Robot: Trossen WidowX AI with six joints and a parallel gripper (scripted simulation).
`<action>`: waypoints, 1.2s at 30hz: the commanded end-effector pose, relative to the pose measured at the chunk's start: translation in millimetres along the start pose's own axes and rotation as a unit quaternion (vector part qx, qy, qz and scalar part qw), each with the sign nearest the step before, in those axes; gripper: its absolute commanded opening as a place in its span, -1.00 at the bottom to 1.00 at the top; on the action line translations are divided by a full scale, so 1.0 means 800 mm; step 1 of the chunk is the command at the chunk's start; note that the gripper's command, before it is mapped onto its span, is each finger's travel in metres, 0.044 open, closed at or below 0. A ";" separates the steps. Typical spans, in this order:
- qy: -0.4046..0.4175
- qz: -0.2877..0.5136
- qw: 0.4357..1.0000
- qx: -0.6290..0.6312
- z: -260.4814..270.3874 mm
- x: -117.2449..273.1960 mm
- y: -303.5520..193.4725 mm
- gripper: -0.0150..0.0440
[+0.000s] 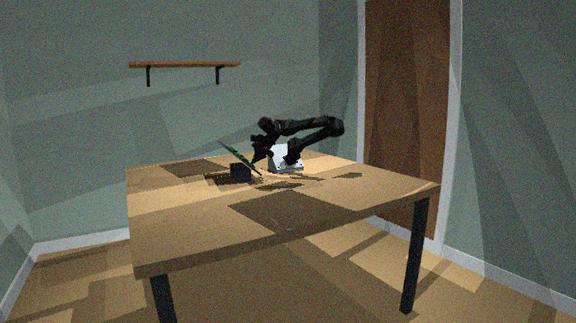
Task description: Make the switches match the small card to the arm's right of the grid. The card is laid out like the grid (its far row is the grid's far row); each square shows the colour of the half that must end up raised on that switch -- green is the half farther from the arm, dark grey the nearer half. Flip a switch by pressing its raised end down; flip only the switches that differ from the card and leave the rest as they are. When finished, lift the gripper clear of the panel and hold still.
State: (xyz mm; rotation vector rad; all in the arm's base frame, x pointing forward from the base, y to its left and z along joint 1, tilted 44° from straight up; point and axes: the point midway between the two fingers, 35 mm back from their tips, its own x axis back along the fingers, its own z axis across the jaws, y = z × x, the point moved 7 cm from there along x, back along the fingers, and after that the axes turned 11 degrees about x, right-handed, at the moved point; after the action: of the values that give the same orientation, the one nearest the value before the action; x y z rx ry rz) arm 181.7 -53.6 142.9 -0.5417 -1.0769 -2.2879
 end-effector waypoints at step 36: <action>-0.008 -0.010 1.000 -0.003 -0.034 0.076 -0.036 -0.49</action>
State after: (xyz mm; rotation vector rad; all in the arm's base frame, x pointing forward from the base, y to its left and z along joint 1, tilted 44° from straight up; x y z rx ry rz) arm 115.4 -78.2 149.5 -0.5708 -1.0882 -2.3041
